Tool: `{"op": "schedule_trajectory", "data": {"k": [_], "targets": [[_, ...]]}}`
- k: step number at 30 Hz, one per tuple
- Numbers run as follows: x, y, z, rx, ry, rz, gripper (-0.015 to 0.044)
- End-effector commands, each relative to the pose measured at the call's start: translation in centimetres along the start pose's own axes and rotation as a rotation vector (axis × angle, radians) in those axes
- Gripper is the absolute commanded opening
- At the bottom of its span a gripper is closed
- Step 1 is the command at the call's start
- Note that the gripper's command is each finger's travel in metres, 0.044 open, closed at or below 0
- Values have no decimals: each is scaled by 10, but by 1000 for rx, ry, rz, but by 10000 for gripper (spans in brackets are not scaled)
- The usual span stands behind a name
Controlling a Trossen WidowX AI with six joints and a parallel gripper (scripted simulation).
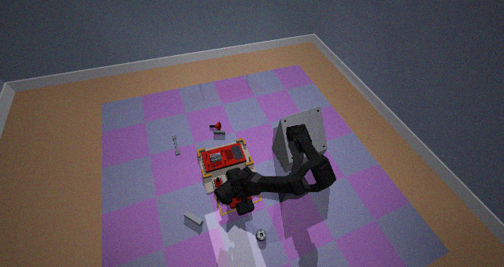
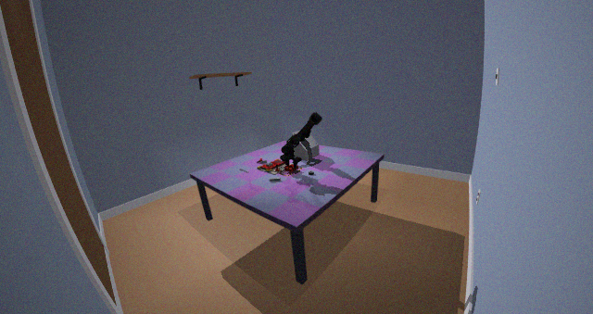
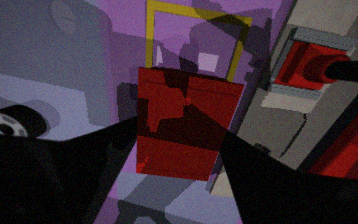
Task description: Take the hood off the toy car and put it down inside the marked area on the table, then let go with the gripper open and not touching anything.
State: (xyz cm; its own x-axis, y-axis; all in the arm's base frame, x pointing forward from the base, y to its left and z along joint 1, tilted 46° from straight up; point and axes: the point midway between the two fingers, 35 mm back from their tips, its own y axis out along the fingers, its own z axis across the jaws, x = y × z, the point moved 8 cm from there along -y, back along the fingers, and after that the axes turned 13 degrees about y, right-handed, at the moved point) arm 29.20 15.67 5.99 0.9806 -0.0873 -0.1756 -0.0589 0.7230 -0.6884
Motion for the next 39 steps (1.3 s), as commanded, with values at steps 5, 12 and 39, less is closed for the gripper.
{"op": "schedule_trajectory", "data": {"k": [5,12,39], "targets": [[0,5,-2,-5,8,0,0],[0,9,-2,-5,8,0,0],[0,14,0,1,0,1,263]]}}
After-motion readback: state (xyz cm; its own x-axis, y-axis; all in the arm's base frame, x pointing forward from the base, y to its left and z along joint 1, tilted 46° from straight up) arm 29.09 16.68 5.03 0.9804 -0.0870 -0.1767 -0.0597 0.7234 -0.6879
